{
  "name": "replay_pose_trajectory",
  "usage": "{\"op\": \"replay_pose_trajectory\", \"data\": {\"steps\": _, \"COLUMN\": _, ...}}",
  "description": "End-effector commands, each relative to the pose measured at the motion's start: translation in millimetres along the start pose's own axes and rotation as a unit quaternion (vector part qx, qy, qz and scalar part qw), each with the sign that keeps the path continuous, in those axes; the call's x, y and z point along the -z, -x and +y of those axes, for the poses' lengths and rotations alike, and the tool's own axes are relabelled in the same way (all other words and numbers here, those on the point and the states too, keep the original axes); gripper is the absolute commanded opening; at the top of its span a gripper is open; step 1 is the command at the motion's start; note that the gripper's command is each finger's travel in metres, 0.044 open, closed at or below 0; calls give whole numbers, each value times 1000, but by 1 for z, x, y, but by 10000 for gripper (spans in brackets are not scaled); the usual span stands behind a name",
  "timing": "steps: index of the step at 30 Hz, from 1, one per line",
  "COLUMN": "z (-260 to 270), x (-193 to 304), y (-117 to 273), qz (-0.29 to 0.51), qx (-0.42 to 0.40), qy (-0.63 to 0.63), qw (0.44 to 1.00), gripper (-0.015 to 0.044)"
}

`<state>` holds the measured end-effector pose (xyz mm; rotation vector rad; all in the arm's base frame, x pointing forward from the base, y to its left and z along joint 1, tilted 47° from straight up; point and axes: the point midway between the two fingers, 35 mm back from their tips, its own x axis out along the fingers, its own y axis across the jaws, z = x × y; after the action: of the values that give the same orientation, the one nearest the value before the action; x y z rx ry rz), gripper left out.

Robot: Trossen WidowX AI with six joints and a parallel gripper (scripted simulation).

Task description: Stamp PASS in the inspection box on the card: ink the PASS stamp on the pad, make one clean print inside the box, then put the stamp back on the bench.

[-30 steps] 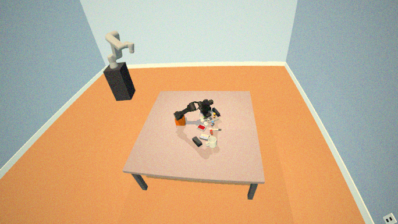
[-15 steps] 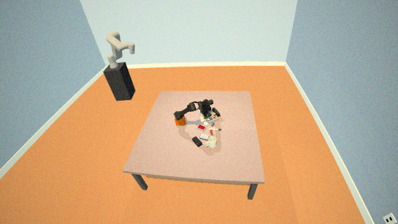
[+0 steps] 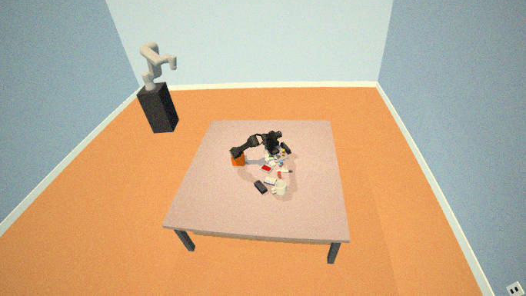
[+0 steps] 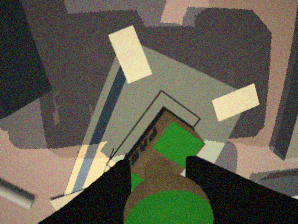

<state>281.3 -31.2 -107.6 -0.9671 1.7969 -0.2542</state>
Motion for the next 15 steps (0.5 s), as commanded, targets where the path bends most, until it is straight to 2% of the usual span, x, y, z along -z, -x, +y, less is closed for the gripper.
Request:
{"op": "replay_pose_trajectory", "data": {"steps": 1, "z": 0, "x": -1, "y": 4, "qz": -3, "qx": -1, "qy": -2, "qw": 1000, "gripper": 0}}
{"op": "replay_pose_trajectory", "data": {"steps": 15, "z": 0, "x": -2, "y": 22, "qz": -3, "qx": -2, "qy": -2, "qw": 1000, "gripper": 0}}
